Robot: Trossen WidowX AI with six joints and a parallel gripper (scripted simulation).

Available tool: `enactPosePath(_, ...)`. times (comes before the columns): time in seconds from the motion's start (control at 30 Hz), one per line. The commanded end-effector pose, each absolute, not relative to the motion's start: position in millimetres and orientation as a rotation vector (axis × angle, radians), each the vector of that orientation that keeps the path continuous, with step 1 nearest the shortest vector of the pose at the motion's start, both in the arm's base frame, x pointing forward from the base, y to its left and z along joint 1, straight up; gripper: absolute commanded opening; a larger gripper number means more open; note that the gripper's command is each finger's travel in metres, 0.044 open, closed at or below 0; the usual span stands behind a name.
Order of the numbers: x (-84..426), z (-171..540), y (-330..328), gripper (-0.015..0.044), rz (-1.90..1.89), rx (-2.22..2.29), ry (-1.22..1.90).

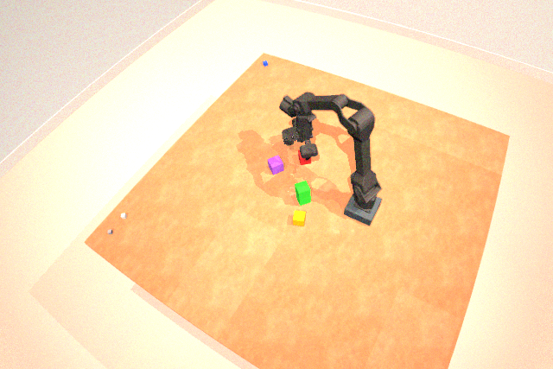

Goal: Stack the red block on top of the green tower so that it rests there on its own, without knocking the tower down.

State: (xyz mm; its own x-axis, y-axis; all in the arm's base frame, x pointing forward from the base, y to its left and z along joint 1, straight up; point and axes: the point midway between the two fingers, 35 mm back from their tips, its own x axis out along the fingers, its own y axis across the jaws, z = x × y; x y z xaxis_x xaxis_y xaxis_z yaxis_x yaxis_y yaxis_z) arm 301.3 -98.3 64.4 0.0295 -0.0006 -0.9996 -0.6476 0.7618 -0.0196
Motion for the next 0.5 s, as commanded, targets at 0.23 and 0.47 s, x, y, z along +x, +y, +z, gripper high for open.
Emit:
enactPosePath(0.23,303,50,-100,0.0440,0.534,-0.557,1.476)
enactPosePath(0.47,303,38,-100,0.0440,0.534,-0.557,1.476)
